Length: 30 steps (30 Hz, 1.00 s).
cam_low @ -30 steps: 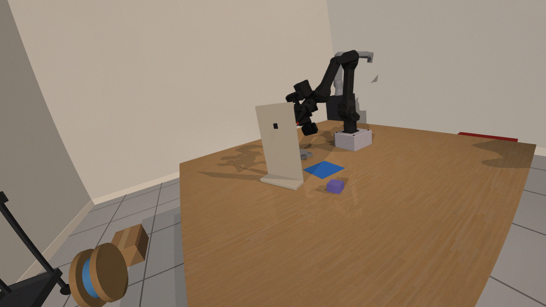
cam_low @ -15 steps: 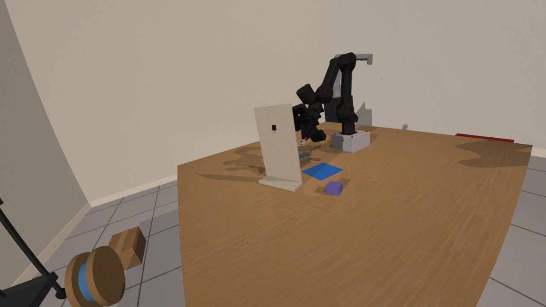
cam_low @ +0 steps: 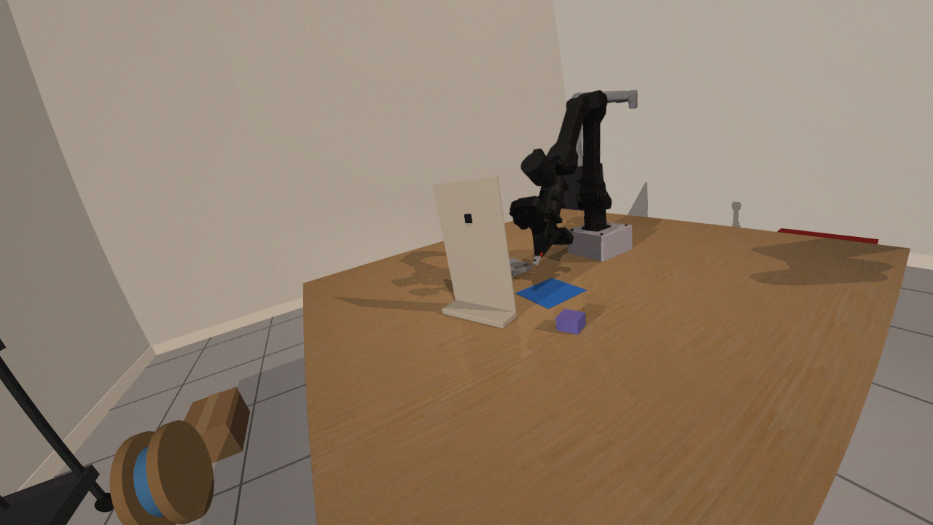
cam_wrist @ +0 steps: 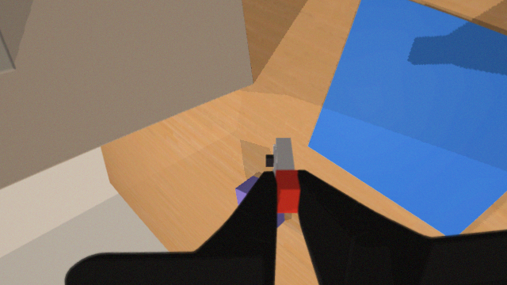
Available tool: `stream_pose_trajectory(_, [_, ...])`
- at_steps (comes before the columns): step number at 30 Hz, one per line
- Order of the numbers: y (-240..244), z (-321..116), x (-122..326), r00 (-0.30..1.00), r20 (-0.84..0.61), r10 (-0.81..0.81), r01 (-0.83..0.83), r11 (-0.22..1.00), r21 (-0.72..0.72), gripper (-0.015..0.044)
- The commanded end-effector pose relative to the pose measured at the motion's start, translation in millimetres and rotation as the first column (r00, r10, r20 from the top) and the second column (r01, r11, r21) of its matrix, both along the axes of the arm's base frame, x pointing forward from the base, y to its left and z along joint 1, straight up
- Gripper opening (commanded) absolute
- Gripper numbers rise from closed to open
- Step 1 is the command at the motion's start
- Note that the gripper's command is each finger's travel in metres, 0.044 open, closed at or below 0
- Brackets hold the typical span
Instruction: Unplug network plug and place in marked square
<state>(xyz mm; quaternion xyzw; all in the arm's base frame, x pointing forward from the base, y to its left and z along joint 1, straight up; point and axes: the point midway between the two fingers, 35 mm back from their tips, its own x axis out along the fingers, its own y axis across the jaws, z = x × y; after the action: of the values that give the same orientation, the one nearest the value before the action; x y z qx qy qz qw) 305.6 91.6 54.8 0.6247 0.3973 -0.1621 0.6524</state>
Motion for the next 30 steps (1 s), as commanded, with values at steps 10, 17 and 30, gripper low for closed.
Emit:
stream_pose_trajectory(10, [3, -17, -22, 0.996, -0.093, -0.004, -0.01, 0.99, -0.142, 0.0])
stream_pose_trajectory(17, [3, -24, -21, 0.996, -0.094, -0.004, -0.01, 0.99, -0.141, 0.0])
stream_pose_trajectory(30, [4, -39, -19, 0.995, -0.095, -0.003, -0.01, 0.99, -0.138, 0.0])
